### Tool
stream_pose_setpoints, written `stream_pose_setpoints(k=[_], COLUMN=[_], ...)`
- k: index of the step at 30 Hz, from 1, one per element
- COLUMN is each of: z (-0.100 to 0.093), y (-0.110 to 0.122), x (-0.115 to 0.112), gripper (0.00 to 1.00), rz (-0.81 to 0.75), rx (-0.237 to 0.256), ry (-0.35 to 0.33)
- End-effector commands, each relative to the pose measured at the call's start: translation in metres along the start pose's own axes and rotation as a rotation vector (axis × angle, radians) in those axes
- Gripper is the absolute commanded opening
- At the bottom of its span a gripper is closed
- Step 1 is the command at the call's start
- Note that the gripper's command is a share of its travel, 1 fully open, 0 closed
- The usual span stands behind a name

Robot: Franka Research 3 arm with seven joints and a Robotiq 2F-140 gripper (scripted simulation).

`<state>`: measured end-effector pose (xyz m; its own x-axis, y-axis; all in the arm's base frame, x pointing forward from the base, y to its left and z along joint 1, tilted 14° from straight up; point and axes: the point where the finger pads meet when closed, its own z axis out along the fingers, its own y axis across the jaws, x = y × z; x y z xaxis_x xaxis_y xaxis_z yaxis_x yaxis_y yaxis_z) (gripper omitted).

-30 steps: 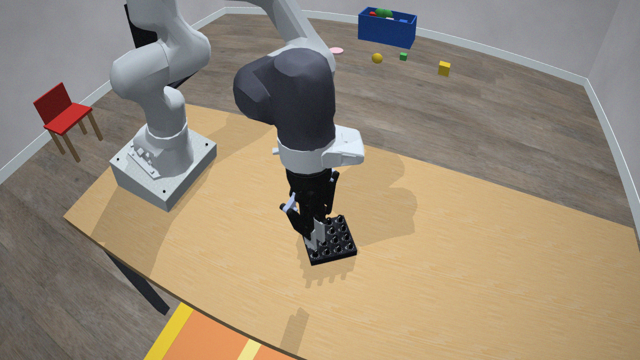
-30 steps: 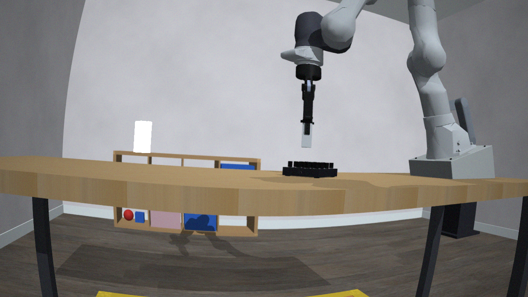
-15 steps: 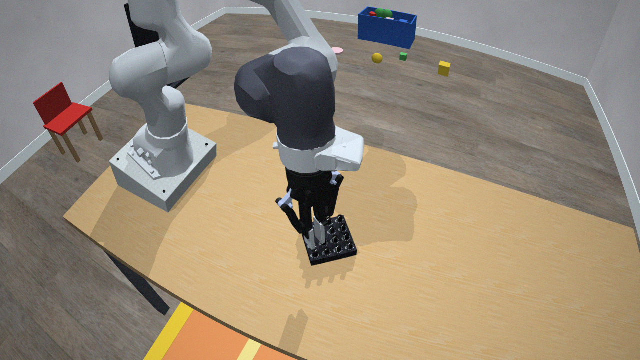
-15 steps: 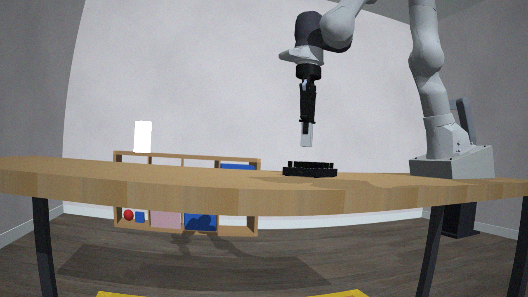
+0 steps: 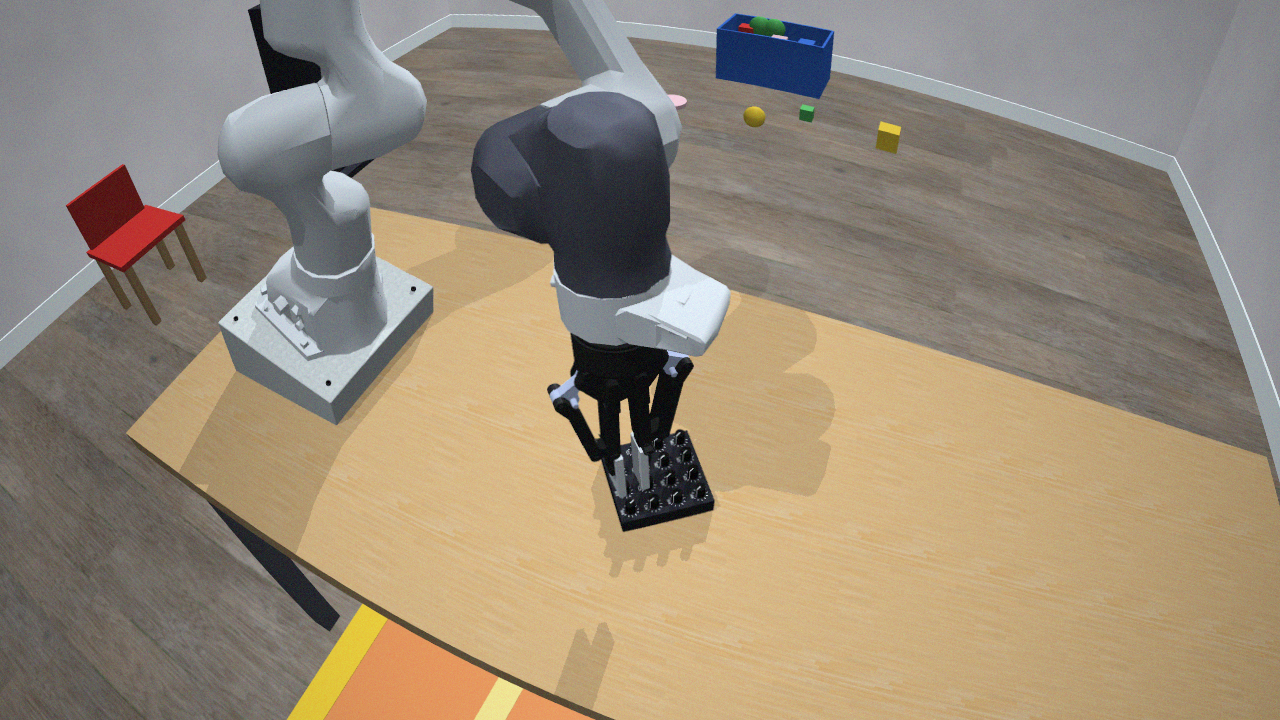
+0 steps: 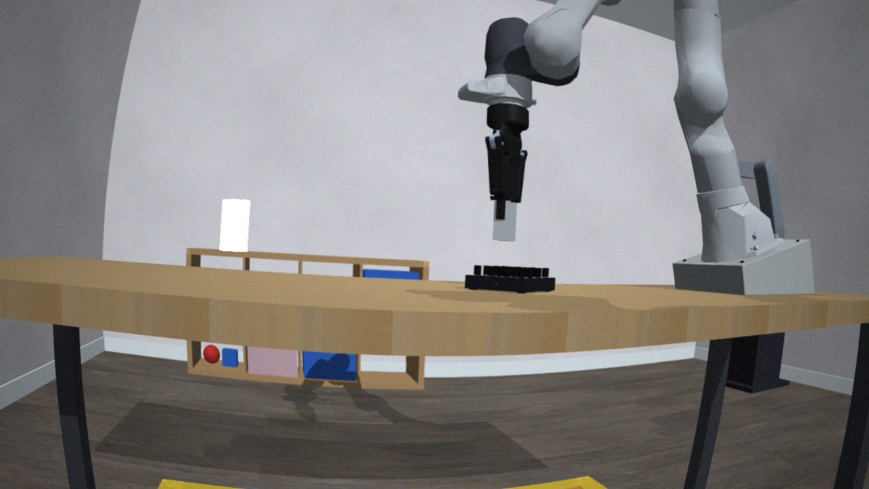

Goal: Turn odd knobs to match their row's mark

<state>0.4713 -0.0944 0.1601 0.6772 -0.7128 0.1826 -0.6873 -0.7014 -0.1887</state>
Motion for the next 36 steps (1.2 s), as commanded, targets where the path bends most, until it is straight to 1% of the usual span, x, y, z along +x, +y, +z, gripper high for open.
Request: stream_pose_setpoints(k=[1, 13, 15, 16, 30, 32, 33, 36], z=[-0.0014, -0.0025, -0.0025, -0.0027, -0.0039, -0.0039, -0.0041, -0.0043], y=[-0.0007, -0.0007, -0.0007, -0.0007, -0.0006, -0.0006, -0.0005, -0.0005], x=[-0.0006, -0.0005, -0.0005, -0.0005, -0.0006, -0.0006, -0.0006, -0.0007], gripper=[0.12, 0.12, 0.12, 0.12, 0.12, 0.12, 0.12, 0.12], rz=[0.156, 0.343, 0.343, 0.385, 0.604, 0.604, 0.646, 0.693], rx=[-0.013, -0.013, -0.013, -0.013, -0.013, -0.013, -0.013, -0.013], ry=[0.001, 0.002, 0.002, 0.002, 0.003, 0.003, 0.004, 0.004])
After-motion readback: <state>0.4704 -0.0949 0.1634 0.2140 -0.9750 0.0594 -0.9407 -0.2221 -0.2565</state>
